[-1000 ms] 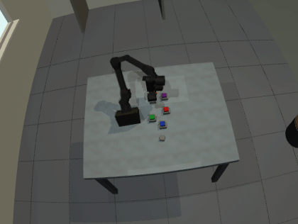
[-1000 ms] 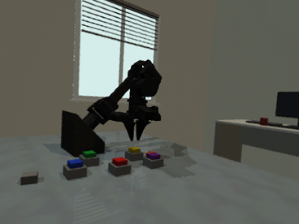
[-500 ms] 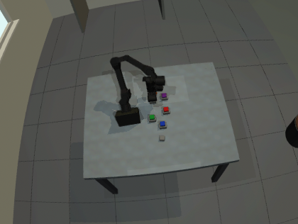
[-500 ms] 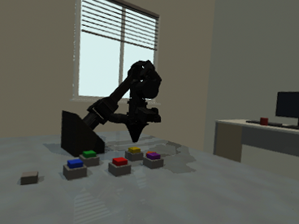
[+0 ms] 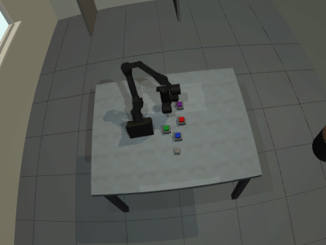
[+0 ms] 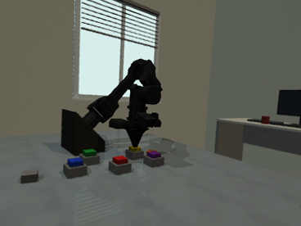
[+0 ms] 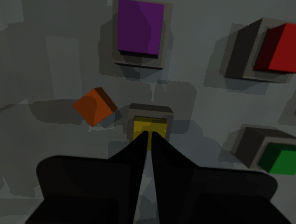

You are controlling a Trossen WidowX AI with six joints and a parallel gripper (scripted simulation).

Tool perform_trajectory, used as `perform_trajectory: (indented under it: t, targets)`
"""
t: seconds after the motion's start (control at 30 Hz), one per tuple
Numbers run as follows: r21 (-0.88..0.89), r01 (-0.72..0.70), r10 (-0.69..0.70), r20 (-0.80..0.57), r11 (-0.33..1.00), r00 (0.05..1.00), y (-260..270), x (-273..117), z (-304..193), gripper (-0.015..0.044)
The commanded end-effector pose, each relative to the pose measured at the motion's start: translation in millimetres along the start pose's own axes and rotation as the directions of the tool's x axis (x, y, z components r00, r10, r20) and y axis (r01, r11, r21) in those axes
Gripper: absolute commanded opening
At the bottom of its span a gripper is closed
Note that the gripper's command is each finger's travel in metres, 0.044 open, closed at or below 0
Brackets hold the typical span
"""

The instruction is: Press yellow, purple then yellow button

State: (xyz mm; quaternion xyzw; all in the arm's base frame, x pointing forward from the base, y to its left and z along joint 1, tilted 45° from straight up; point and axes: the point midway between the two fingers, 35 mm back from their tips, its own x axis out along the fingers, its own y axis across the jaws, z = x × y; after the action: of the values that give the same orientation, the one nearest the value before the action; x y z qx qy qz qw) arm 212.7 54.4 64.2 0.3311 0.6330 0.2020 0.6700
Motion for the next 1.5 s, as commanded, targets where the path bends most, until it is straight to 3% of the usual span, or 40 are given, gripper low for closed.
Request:
perform_trajectory:
  t: [0.0,0.63,0.8,1.0,1.17,1.37,1.47]
  targets:
    - [0.007,-0.007,0.007,-0.004,1.0,1.0,0.3,6.9,-2.0,0.002]
    - [0.007,-0.007,0.007,-0.004,1.0,1.0,0.3,7.2,-2.0,0.002]
    - [0.007,-0.005,0.005,-0.004,1.0,1.0,-0.3,-24.7,-1.6,0.002]
    - [0.008,-0.003,0.003,-0.004,1.0,1.0,-0.7,-34.2,-0.8,0.002]
    - [0.008,-0.003,0.003,-0.005,1.0,1.0,-1.2,-86.1,-1.2,0.002]
    - [0.008,-0.003,0.003,-0.005,1.0,1.0,-0.8,-88.4,0.7,0.002]
    - [0.004,-0.001,0.001,-0.004,1.0,1.0,4.1,-91.2,30.6,0.002]
